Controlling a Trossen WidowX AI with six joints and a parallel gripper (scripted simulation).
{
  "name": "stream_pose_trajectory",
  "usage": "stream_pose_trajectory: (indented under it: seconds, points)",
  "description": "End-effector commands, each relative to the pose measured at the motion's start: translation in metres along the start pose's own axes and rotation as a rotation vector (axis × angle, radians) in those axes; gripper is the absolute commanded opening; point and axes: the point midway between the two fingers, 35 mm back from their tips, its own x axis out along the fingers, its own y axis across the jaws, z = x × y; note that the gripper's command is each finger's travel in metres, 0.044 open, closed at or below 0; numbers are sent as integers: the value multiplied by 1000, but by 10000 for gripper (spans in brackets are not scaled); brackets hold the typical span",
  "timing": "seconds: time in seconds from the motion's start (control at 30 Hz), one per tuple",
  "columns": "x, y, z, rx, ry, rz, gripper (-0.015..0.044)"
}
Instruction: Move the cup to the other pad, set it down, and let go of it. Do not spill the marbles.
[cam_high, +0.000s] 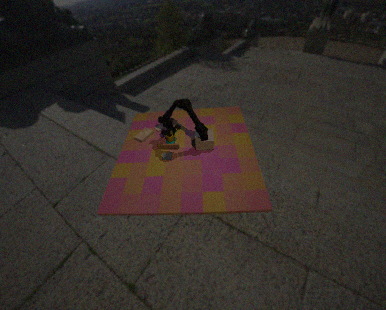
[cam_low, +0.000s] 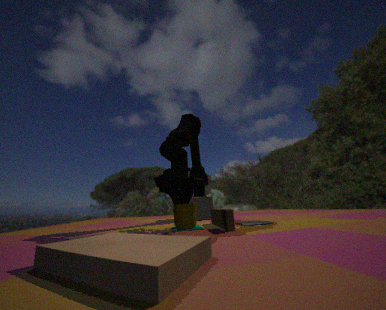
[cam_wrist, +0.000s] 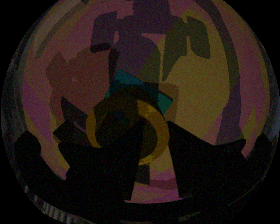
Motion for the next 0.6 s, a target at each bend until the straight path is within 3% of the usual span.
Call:
stream_pose_trajectory:
  seconds: [0.0,0.57]
  points:
    - [-1,0,0,0,-1,1,147]
    - [-24,0,0,-1,1,0,147]
